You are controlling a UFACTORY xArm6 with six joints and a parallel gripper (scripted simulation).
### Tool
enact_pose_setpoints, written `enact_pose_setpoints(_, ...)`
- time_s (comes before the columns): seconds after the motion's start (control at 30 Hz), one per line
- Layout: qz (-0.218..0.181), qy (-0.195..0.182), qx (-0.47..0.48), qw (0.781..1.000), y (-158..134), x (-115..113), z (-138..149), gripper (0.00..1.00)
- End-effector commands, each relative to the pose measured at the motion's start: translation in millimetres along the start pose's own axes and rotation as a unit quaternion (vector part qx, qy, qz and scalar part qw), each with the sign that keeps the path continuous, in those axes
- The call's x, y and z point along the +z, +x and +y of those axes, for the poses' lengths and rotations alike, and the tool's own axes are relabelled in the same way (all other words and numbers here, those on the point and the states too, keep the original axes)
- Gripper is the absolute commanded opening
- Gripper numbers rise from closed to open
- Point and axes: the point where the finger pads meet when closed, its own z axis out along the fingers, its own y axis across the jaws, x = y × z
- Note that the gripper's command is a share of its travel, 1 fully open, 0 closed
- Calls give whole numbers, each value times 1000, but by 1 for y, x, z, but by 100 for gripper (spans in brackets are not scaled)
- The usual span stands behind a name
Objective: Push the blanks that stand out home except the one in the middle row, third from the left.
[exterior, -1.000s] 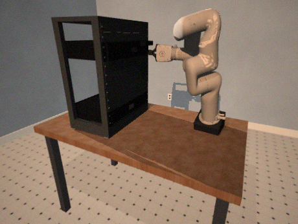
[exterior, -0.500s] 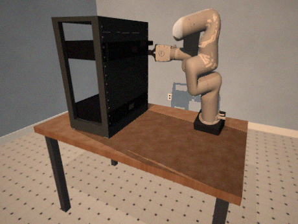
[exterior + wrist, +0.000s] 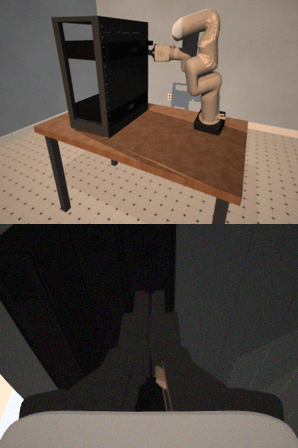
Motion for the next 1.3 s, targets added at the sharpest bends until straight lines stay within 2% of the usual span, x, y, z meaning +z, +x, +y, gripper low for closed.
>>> enact_pose_setpoints(0.0, 0, 1, -1, 1000, 0, 1, -1, 0)
enact_pose_setpoints(1.27, 0, 1, -1, 1000, 0, 9, -1, 0)
